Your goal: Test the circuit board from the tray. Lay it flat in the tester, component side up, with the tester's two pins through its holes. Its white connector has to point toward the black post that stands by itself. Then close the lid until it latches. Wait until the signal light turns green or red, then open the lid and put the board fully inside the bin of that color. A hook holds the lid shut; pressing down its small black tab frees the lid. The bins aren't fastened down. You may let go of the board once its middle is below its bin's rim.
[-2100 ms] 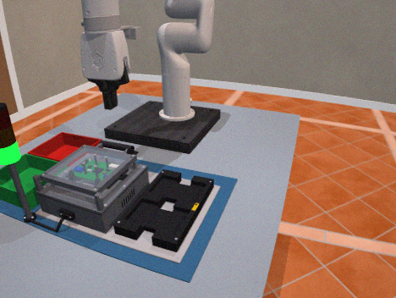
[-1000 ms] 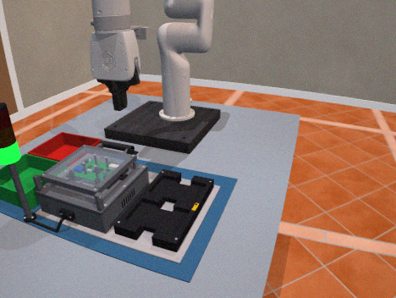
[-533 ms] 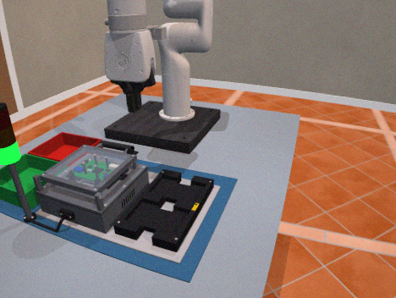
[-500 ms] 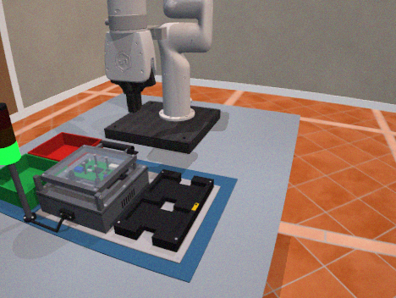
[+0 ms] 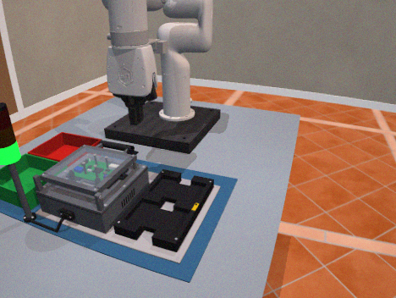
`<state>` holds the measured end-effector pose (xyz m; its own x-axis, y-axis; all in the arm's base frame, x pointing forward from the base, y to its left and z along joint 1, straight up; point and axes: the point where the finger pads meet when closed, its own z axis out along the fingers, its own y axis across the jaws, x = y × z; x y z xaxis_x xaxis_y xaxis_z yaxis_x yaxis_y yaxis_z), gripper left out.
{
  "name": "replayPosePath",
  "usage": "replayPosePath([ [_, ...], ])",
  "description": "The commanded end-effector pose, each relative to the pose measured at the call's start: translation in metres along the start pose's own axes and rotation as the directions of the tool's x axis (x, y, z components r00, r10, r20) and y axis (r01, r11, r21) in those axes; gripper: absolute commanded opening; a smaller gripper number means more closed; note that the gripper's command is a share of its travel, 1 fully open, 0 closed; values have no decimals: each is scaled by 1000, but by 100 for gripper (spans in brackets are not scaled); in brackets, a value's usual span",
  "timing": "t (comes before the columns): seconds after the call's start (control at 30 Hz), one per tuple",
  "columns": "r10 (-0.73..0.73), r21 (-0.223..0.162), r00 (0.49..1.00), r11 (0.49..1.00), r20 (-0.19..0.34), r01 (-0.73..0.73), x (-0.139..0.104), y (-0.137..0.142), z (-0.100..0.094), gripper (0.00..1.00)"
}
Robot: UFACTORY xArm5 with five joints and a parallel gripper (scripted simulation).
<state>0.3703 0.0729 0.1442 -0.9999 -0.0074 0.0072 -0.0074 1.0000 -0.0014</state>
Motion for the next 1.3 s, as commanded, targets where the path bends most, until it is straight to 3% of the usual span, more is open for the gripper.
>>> replayPosePath([
  [0.0, 0, -1, 1000, 1000, 7, 0, -3, 1, 16, 0],
  [0.23, 0, -1, 1000, 1000, 7, 0, -3, 1, 37, 0],
  [0.77, 0, -1, 1000, 1000, 7, 0, -3, 1, 40, 0],
  [1.27, 0, -1, 1000, 1000, 7, 0, -4, 1, 62, 0],
])
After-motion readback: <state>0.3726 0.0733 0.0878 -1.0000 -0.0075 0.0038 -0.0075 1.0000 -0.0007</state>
